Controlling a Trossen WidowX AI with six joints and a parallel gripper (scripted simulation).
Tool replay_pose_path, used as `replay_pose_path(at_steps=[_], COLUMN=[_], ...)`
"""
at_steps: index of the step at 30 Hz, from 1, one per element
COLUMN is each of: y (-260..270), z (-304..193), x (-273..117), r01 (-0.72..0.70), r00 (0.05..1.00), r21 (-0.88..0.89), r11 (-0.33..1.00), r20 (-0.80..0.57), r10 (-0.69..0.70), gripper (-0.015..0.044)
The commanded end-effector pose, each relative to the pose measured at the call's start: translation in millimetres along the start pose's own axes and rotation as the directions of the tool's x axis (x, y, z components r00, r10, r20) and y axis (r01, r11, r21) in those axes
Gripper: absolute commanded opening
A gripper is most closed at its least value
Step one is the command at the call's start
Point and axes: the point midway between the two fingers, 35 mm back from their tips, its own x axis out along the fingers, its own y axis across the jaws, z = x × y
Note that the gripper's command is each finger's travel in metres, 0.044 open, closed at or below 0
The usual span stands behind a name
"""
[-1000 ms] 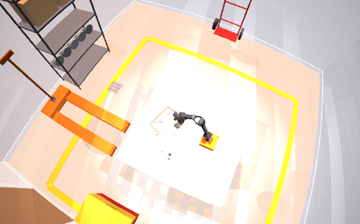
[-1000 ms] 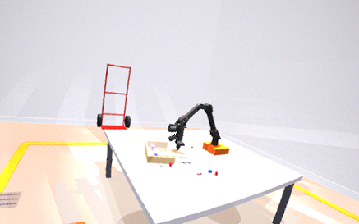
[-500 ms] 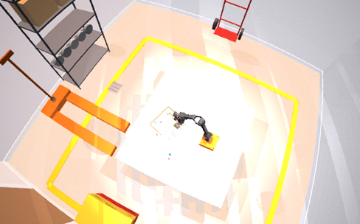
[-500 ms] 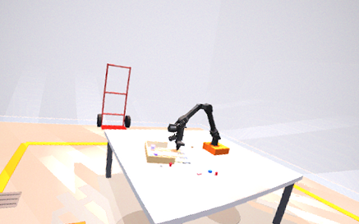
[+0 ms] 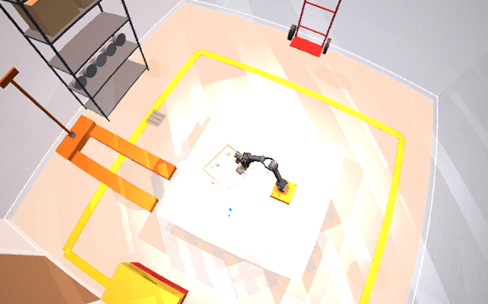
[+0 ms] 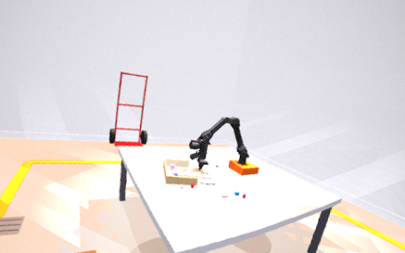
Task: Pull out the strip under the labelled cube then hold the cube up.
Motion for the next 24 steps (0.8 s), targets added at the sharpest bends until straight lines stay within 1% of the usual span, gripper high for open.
replay_pose_path(at_steps=[1, 9, 24], y=[-0.5, -0.4, 0.3], z=[-0.6, -2.5, -26.0], x=[3.3, 3.8, 4.6], r01=[0.003, 0.003, 0.003], r00=[1.000, 1.000, 1.000], r21=[-0.003, -0.003, -0.003], r11=[1.000, 1.000, 1.000], r20=[-0.003, -0.003, -0.005], r10=[-0.003, -0.003, -0.003], gripper=[0.0000, 0.0000, 0.0000])
